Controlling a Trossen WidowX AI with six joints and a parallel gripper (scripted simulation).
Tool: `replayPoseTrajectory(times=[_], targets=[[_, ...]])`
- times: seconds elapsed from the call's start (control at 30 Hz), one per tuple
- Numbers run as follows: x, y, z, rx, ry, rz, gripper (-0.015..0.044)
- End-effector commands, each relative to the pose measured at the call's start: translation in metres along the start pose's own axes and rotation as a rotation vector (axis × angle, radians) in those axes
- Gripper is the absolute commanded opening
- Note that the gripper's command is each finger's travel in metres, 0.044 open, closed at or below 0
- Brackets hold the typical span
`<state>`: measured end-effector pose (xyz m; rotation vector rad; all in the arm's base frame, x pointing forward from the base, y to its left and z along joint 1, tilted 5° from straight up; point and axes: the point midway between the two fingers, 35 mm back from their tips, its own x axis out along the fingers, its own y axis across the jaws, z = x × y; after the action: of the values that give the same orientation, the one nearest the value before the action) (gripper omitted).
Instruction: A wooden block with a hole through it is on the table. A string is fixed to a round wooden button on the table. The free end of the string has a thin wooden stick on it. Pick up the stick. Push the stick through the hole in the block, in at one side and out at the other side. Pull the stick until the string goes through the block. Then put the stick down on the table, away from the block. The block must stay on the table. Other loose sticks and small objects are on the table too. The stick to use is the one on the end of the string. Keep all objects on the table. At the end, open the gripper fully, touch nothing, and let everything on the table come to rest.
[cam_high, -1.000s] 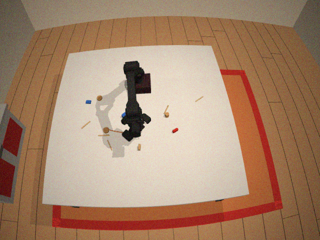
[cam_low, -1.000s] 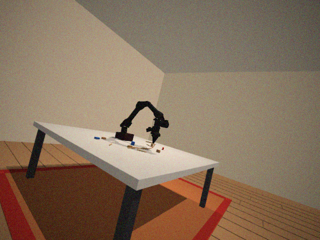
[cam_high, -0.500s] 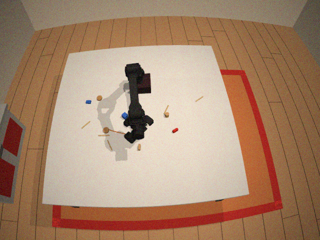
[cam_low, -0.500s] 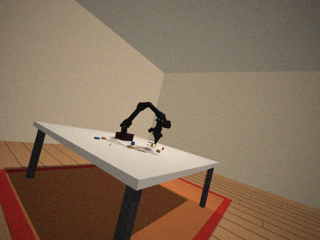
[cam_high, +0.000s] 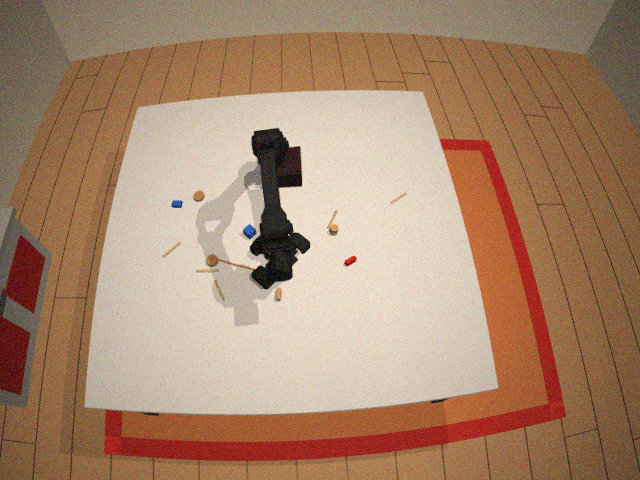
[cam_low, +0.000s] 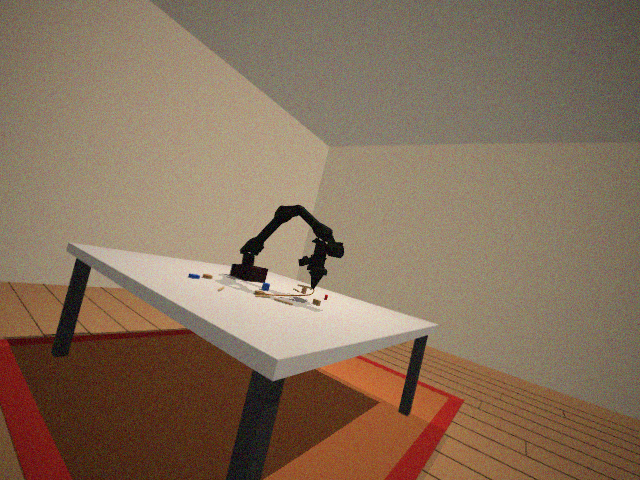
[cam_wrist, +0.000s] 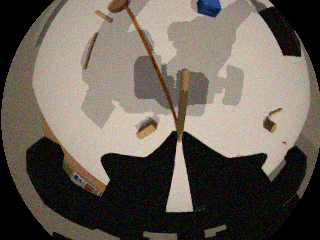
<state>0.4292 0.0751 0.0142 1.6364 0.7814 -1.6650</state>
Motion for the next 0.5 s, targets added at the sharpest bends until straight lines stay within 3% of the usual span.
replayPoseTrajectory(times=[0.0, 0.47], targets=[[0.004, -0.004, 0.001, 0.004, 0.002, -0.008, 0.0], [0.016, -0.015, 0.006, 0.004, 0.001, -0.008, 0.0]])
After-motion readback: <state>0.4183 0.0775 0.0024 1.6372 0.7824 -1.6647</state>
